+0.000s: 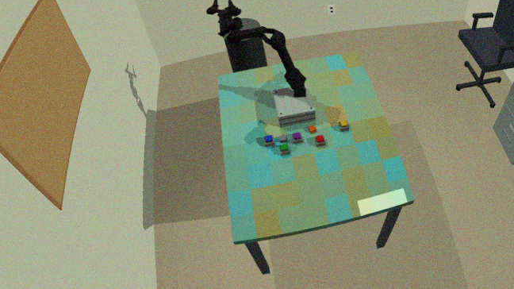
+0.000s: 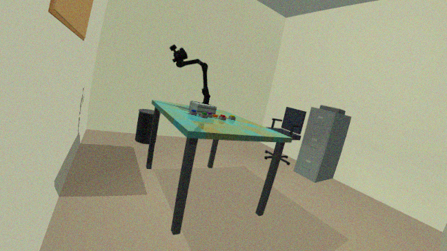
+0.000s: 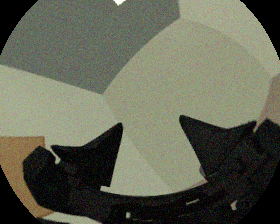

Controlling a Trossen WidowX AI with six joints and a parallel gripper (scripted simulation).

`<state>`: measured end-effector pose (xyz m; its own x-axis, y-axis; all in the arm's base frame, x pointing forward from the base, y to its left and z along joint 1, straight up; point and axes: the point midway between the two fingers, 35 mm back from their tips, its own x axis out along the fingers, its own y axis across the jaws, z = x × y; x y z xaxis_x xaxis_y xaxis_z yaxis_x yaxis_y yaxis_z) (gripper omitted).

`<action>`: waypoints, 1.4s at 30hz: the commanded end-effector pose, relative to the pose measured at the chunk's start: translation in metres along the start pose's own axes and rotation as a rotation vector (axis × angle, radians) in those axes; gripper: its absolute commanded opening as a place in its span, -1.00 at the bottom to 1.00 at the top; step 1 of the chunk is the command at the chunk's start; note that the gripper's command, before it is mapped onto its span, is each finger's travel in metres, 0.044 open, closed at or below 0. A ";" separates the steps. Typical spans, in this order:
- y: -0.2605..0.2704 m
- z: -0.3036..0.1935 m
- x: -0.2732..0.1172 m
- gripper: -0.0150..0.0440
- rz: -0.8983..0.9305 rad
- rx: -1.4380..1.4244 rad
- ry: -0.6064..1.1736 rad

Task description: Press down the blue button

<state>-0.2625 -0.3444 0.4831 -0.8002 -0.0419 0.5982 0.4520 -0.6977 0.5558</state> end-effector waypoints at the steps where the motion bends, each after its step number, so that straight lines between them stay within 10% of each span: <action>1: 0.003 -0.002 -0.002 0.86 0.009 -0.008 0.014; 22: 0.162 -0.105 -0.315 0.86 1.038 -0.597 0.800; 42: 0.037 -0.001 -0.621 0.86 2.321 -1.089 1.062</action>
<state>0.2289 -0.3948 0.1589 0.1852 -0.6817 -0.7078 0.5326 0.6749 -0.5107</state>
